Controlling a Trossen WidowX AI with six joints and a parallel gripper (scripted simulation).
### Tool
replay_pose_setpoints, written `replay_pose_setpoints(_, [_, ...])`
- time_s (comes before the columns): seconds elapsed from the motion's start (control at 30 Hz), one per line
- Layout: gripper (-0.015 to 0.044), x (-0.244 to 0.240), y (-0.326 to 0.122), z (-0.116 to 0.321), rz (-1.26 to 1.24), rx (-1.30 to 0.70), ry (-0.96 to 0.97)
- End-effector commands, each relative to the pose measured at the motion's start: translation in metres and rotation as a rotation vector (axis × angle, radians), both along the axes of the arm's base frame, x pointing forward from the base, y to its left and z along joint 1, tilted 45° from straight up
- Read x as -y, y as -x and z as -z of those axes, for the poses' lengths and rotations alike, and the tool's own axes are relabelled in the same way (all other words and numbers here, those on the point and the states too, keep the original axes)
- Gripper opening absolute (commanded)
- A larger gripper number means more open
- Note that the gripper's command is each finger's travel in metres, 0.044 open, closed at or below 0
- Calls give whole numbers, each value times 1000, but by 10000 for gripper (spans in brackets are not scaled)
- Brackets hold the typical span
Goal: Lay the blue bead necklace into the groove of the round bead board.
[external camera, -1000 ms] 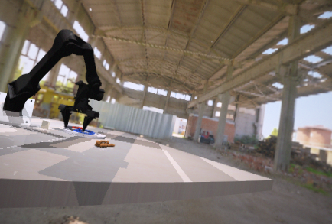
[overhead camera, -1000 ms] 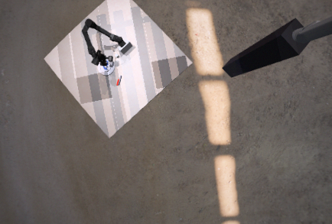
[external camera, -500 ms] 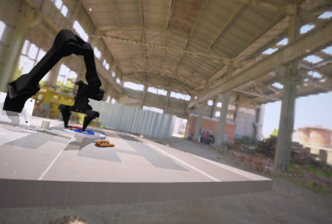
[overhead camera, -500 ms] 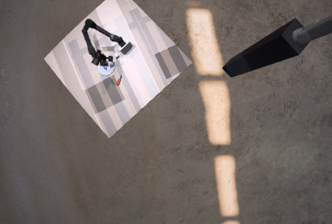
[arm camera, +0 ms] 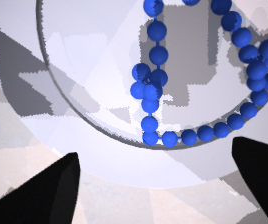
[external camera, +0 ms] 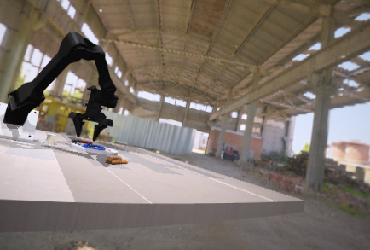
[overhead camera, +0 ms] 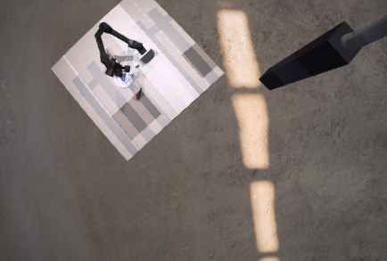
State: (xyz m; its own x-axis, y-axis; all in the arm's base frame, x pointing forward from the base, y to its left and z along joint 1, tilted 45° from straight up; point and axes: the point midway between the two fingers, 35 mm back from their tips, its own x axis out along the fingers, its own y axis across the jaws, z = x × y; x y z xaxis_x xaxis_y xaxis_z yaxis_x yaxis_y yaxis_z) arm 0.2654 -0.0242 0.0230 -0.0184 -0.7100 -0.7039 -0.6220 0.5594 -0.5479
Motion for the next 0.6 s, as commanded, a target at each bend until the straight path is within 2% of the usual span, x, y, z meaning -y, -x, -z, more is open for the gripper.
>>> replay_pose_setpoints(0.0, [204,-10,-3,-6,17,15,-2])
replay_pose_setpoints(0.1, [125,-4,-3,-1,17,15,-2])
replay_pose_setpoints(0.13, [120,-1,-3,2,17,15,-2])
replay_pose_setpoints(0.57, [120,5,-4,8,14,17,-2])
